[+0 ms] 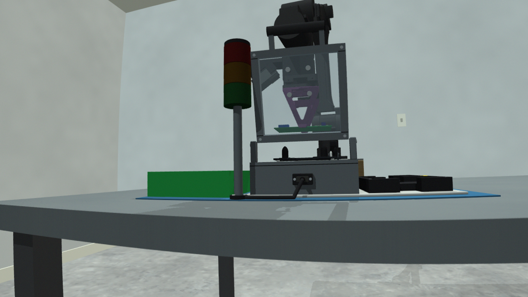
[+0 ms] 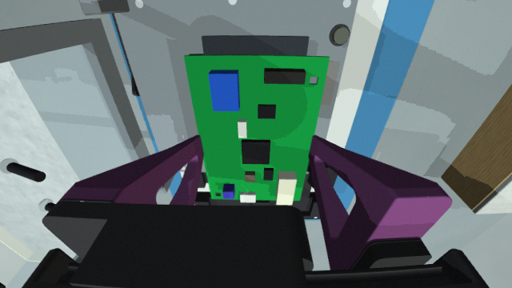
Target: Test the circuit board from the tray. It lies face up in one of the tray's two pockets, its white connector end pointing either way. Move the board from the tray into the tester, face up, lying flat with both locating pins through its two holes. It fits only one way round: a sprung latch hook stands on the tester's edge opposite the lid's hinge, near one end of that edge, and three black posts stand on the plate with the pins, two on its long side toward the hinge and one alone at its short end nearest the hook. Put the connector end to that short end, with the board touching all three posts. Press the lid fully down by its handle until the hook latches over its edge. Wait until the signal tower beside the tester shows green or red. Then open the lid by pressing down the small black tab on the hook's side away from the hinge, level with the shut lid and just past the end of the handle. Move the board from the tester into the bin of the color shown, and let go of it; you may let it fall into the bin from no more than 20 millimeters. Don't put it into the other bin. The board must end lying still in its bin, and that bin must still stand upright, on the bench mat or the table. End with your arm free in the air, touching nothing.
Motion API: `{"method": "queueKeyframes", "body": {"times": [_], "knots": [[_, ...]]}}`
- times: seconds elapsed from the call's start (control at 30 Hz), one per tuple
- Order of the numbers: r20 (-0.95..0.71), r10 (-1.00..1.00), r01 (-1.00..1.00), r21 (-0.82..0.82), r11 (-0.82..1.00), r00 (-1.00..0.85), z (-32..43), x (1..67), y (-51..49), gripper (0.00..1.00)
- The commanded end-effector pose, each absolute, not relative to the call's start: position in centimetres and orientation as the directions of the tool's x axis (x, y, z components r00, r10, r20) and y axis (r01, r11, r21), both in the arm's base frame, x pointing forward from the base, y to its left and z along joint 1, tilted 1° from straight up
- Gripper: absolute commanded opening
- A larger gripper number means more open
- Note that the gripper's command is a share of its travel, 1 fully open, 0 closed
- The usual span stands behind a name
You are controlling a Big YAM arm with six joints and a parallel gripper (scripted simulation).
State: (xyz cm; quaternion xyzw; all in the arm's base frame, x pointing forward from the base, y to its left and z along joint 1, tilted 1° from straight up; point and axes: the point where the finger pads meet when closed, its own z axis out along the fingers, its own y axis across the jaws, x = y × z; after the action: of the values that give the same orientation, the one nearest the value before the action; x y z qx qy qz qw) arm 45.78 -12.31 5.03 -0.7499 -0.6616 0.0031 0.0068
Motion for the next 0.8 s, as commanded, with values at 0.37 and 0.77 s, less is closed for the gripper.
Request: {"method": "queueKeyframes", "body": {"times": [0.37, 0.77], "knots": [[-0.002, 0.993, 0.992, 0.021, -0.122, 0.122, 7.21, 46.16, -12.21, 0.72], [-0.002, 0.993, 0.992, 0.022, -0.122, 0.122, 7.25, 46.17, -12.02, 0.72]]}}
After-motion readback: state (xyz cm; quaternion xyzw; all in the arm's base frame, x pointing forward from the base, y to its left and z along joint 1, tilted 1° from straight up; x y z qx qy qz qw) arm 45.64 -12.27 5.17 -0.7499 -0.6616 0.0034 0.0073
